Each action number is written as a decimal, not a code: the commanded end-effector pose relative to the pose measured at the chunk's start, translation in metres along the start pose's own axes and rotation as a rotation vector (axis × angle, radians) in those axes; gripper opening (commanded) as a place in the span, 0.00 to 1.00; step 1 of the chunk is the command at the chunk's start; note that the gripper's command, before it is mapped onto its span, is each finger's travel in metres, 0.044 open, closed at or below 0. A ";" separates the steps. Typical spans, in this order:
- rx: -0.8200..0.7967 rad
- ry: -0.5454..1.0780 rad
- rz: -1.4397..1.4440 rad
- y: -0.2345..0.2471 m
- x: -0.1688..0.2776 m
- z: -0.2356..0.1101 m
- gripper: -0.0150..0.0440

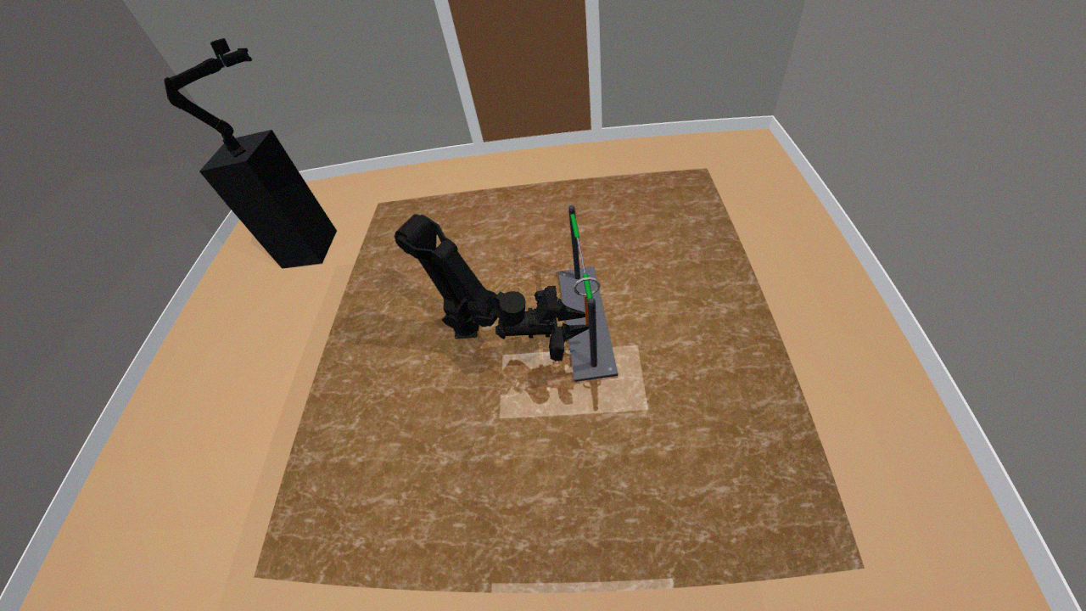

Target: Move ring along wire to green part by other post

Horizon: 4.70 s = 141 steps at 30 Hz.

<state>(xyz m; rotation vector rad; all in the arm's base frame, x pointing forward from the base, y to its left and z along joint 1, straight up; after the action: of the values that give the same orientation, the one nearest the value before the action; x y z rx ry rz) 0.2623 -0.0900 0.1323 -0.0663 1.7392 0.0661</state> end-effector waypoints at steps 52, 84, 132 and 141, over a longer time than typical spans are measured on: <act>0.000 -0.009 -0.002 0.003 0.001 0.034 0.35; 0.000 -0.010 -0.003 0.003 -0.017 0.031 0.00; -0.003 -0.006 0.000 0.029 -0.017 0.032 0.00; 0.000 -0.005 -0.002 0.038 -0.017 0.032 0.00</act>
<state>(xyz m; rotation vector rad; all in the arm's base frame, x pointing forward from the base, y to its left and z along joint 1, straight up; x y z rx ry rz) 0.2941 -0.0523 0.1442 -0.0748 1.7318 0.0646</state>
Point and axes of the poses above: the point midway between the two fingers, 35 mm back from their tips, its own z axis out along the fingers, its own y axis across the jaws, x = y × z, the point moved 5 cm from there along -z, back along the fingers, and after that the axes turned 1 degree about z, right-handed, at the moved point
